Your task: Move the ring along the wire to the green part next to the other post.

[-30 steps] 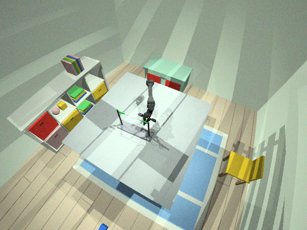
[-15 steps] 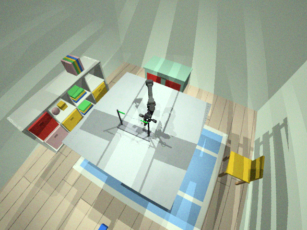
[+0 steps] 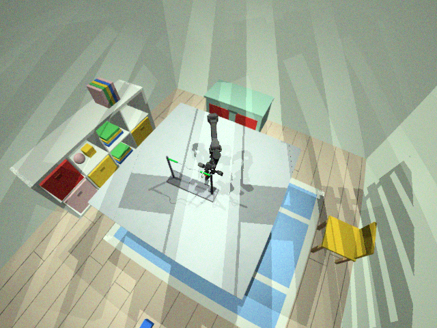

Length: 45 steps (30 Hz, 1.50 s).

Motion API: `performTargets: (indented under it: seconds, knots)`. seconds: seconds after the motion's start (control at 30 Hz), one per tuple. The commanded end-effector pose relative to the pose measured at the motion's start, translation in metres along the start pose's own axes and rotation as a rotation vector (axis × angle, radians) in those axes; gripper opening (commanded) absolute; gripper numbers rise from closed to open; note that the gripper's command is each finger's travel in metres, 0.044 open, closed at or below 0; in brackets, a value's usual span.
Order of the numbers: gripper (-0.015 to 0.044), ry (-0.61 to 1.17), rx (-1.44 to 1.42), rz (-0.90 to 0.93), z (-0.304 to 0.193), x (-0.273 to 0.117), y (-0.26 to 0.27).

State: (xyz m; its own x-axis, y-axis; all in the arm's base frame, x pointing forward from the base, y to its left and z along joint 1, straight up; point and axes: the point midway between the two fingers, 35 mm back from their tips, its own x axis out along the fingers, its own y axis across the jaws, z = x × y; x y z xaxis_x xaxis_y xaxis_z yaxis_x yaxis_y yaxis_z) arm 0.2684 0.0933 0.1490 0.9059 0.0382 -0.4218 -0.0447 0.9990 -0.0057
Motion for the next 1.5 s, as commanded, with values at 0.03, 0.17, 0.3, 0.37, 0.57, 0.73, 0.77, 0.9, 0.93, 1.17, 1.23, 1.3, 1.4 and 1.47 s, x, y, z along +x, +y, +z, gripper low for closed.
performTargets:
  seconds: [0.03, 0.17, 0.3, 0.37, 0.57, 0.73, 0.77, 0.9, 0.93, 1.17, 1.23, 1.3, 1.4, 1.47]
  knots:
    - [-0.0150, 0.000, 0.005, -0.006, 0.000, 0.000, -0.001]
    - [-0.0150, 0.000, 0.005, -0.006, 0.000, 0.000, -0.001]
    - [-0.0097, 0.000, 0.001, 0.000, 0.000, 0.000, 0.000]
    - [-0.0045, 0.000, 0.001, 0.000, 0.000, 0.000, 0.000]
    - [0.0113, 0.000, 0.001, 0.000, 0.000, 0.000, 0.000]
    - [0.0160, 0.003, 0.003, -0.001, 0.000, -0.007, 0.001]
    - [0.0160, 0.003, 0.003, -0.001, 0.000, -0.010, 0.002]
    - [0.0160, 0.006, 0.005, -0.002, 0.000, -0.023, 0.002]
    - [0.0160, 0.006, 0.005, -0.003, 0.000, -0.026, 0.002]
    - [0.0160, 0.005, 0.006, -0.005, -0.001, -0.048, 0.000]
    - [0.0160, 0.005, 0.006, -0.005, -0.001, -0.050, 0.000]
    - [0.0160, 0.005, 0.006, -0.005, -0.001, -0.050, 0.000]
    - [0.0160, 0.005, 0.006, -0.005, -0.001, -0.050, 0.000]
    - [0.0160, 0.005, 0.006, -0.005, -0.001, -0.050, 0.000]
